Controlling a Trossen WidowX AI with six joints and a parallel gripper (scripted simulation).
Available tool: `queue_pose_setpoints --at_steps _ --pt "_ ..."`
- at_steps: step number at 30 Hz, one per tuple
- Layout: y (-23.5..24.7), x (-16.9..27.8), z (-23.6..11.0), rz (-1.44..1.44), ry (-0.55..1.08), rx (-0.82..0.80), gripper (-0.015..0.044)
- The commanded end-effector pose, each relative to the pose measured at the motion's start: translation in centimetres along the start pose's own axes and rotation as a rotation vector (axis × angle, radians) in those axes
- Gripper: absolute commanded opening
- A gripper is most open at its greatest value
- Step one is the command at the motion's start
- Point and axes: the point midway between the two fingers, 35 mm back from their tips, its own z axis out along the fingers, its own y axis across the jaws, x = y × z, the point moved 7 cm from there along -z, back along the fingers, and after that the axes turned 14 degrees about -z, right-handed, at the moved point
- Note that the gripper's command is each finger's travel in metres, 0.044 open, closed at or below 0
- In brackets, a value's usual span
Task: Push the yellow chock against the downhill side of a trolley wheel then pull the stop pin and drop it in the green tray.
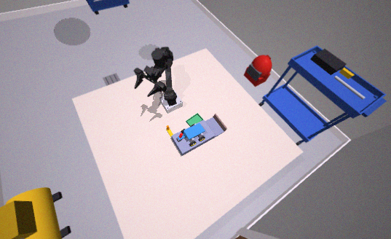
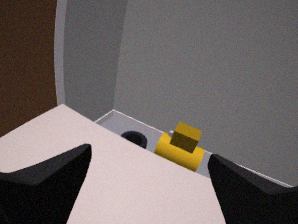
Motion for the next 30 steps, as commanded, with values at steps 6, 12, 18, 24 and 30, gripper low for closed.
queue_pose_setpoints --at_steps 6,12,18,24,30 --pt "3.3 1.5 3.3 0.047 0.153 -0.102 0.0243" --pt "7.5 4.5 6.9 0.128 0.397 -0.2 0.019" --pt "11.0 8.3 9.4 0.222 0.674 -0.241 0.019" --pt "13.9 12.6 10.7 0.321 0.974 -0.214 0.019" --pt "16.0 16.8 11.0 0.415 1.273 -0.114 0.019"
